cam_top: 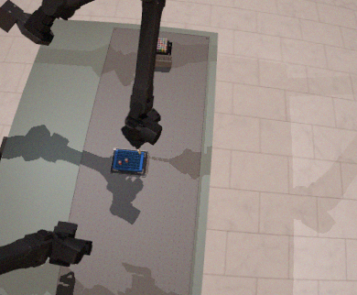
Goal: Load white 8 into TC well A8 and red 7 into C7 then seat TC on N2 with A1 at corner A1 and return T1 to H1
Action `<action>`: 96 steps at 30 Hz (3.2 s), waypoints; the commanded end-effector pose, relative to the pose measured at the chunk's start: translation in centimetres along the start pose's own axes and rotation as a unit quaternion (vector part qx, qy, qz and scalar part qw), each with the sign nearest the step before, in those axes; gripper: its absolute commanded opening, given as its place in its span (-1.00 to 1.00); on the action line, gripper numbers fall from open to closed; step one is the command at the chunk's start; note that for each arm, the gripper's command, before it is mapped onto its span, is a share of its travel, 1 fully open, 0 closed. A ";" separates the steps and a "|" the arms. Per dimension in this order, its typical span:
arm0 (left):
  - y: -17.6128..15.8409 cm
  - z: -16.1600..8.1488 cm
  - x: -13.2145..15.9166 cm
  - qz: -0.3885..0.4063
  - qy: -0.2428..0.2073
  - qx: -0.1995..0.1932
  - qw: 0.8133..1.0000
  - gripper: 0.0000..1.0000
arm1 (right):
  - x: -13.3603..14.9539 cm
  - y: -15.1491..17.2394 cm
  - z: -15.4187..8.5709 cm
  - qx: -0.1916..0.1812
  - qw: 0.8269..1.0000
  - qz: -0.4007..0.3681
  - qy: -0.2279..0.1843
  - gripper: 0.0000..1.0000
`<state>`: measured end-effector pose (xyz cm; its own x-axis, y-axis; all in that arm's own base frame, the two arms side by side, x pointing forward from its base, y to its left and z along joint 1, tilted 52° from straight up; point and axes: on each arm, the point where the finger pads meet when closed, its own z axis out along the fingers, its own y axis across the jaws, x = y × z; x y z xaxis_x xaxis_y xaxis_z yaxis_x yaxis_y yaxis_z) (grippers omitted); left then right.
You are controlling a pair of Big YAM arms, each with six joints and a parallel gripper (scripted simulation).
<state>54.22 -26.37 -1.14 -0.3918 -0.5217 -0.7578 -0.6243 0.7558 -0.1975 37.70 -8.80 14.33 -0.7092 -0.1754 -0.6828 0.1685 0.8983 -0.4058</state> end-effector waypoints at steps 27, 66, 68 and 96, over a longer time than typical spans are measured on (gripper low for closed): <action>0.2 2.0 -0.2 -0.004 -0.001 -0.005 1.000 -0.82 | -0.5 -0.1 -0.2 0.000 1.000 -0.007 -0.003 1.00; 0.2 2.9 -0.2 -0.008 -0.003 -0.002 1.000 -0.82 | -0.5 -0.1 -0.2 0.000 1.000 -0.007 -0.003 1.00; 0.2 2.9 -0.2 -0.008 -0.003 -0.002 1.000 -0.82 | -0.5 -0.1 -0.2 0.000 1.000 -0.007 -0.003 1.00; -1.0 2.7 -0.9 -0.017 -0.006 0.006 1.000 -0.82 | -0.5 -0.1 -0.2 0.000 1.000 -0.007 -0.003 1.00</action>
<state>55.58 -25.98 -1.90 -0.3783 -0.5304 -0.7586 -0.6218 0.7528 -0.2162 37.70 -8.80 14.33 -0.7092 -0.1754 -0.6828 0.1685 0.8983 -0.4058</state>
